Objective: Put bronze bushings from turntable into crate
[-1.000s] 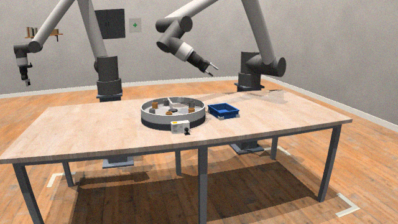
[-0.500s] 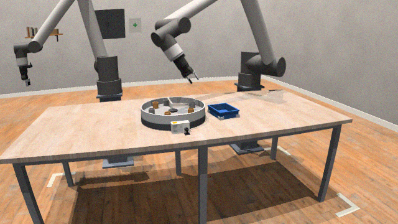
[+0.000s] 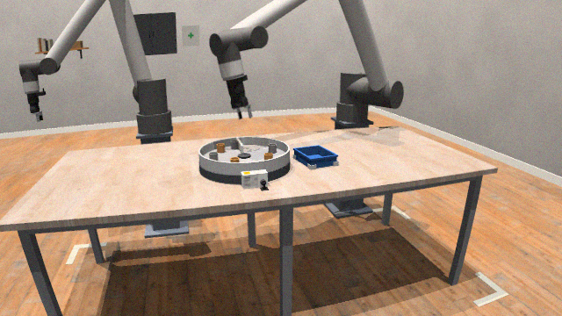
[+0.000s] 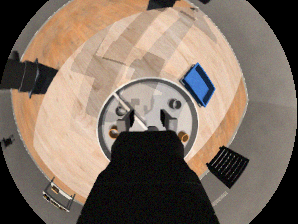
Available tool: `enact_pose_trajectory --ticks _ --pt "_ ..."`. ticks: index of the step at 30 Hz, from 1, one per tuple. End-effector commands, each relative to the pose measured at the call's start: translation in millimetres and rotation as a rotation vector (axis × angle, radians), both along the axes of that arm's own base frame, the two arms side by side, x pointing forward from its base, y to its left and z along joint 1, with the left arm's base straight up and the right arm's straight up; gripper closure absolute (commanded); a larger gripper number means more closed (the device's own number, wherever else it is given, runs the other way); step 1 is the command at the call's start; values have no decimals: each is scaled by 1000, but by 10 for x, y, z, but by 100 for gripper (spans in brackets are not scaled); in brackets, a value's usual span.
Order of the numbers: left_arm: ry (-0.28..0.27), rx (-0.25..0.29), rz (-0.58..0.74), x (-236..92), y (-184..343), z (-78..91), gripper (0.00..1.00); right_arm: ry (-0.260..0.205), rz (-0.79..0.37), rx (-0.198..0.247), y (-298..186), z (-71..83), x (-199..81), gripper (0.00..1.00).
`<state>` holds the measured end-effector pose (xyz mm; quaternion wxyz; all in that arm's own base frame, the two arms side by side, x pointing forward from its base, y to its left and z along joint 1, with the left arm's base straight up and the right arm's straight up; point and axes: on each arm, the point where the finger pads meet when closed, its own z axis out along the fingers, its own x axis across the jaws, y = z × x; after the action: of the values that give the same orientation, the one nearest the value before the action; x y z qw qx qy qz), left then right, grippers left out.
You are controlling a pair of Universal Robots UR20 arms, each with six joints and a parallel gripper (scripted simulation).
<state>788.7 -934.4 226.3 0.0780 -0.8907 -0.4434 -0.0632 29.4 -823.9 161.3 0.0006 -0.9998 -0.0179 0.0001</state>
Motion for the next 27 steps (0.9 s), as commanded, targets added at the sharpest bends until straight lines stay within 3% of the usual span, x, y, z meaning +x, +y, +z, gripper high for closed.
enact_pose_trajectory --ticks 1,4,22,23,27 --pt "42 -145 -75 -139 -511 38 0 0 0 -1 -5 6 1 0" --pt "53 -194 -106 -197 -689 77 0 0 0 -1 -5 6 1 0" --pt "54 -195 -107 -198 -692 78 0 0 0 -1 -5 6 1 0" --pt "54 -195 -107 -198 -692 78 65 0 0 -1 -5 6 1 0" --pt "54 -195 -107 -198 -692 78 65 0 0 -1 -5 6 1 0"
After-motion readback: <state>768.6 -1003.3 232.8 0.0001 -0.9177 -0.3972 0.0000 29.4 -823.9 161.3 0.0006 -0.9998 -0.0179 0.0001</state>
